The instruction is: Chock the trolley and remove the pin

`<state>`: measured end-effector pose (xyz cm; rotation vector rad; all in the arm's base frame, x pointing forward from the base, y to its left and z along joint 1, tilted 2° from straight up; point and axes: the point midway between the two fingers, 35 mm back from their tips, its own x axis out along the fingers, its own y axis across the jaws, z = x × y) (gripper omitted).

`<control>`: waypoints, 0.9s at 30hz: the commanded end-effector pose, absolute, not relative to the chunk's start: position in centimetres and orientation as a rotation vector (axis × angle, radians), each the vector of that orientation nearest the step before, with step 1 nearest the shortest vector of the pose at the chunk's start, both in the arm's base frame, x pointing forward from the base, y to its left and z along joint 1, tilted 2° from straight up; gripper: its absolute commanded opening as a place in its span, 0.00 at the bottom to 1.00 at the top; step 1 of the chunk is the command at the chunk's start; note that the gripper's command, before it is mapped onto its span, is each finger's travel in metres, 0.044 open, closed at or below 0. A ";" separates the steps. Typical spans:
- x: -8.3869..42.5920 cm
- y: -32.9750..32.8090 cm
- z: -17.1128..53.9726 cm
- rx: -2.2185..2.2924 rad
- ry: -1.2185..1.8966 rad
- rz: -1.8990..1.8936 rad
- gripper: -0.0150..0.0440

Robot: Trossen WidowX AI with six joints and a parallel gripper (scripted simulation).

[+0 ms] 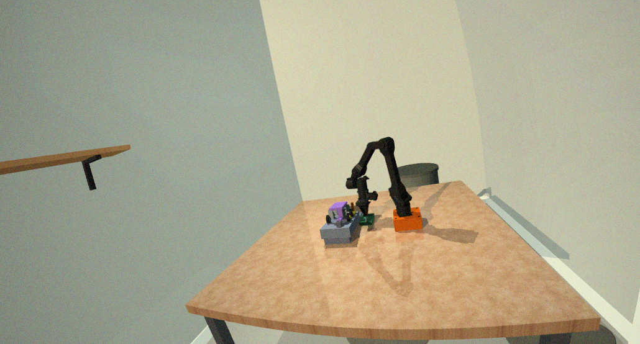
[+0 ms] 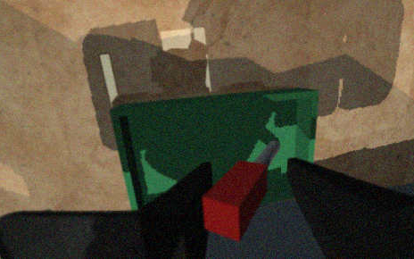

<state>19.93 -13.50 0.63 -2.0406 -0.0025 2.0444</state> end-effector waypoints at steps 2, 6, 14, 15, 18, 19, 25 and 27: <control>19.9 -13.8 0.5 -2.045 -0.001 2.048 0.58; 19.9 -14.0 0.4 -2.045 0.000 2.048 0.58; 19.8 -14.3 0.1 -2.045 0.000 2.048 0.58; 19.8 -14.3 0.1 -2.045 0.000 2.048 0.58; 19.8 -14.4 0.0 -2.045 0.000 2.048 0.58; 19.8 -14.5 0.0 -2.045 0.000 2.048 0.58; 19.7 -14.7 -0.2 -2.045 0.000 2.048 0.58; 19.7 -14.8 -0.3 -2.045 0.000 2.048 0.58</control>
